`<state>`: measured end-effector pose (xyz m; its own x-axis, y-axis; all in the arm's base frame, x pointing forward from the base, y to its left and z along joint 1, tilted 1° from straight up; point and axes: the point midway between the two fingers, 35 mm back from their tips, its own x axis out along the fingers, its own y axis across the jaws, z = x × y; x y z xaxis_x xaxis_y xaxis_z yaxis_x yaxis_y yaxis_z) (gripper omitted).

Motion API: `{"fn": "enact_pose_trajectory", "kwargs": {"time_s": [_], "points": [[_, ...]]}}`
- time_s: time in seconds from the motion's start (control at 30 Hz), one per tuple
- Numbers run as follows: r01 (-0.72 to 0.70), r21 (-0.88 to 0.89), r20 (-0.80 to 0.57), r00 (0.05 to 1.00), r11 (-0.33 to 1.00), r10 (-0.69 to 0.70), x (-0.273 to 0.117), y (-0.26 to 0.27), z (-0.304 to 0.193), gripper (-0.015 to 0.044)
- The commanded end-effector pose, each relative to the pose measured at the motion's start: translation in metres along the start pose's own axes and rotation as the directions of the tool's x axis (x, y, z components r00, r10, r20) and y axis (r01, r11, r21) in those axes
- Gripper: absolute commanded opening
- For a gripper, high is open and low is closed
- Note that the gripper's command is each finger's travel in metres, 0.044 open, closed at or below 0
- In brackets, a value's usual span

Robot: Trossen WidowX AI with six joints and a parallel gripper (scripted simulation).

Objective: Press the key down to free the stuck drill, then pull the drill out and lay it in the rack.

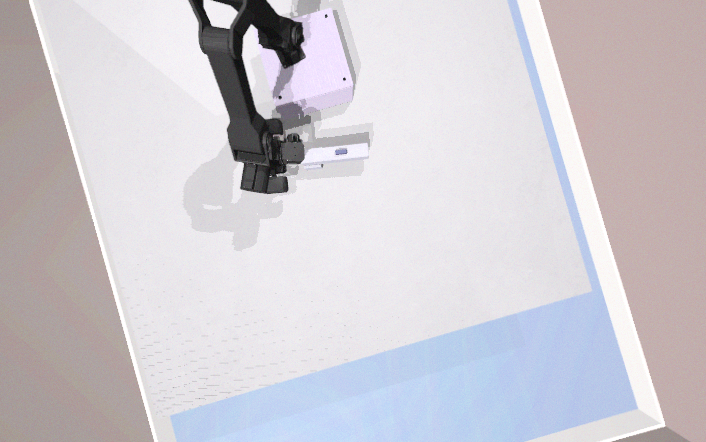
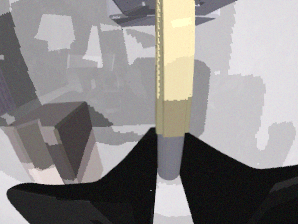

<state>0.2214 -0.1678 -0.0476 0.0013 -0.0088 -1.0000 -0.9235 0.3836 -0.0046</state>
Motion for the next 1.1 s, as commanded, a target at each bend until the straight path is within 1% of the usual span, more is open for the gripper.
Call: {"fn": "enact_pose_trajectory", "kwargs": {"time_s": [0.0, 0.4, 1.07], "points": [[0.0, 0.001, 0.001, 1.0, 1.0, 0.0, 0.0, 0.0, 0.001, 0.0131], [0.0, -0.002, -0.002, 1.0, 1.0, 0.0, 0.001, 0.0, 0.005, 0.044], [0.0, -0.002, -0.002, 1.0, 1.0, 0.0, 0.004, 0.0, 0.015, 0.044]]}}
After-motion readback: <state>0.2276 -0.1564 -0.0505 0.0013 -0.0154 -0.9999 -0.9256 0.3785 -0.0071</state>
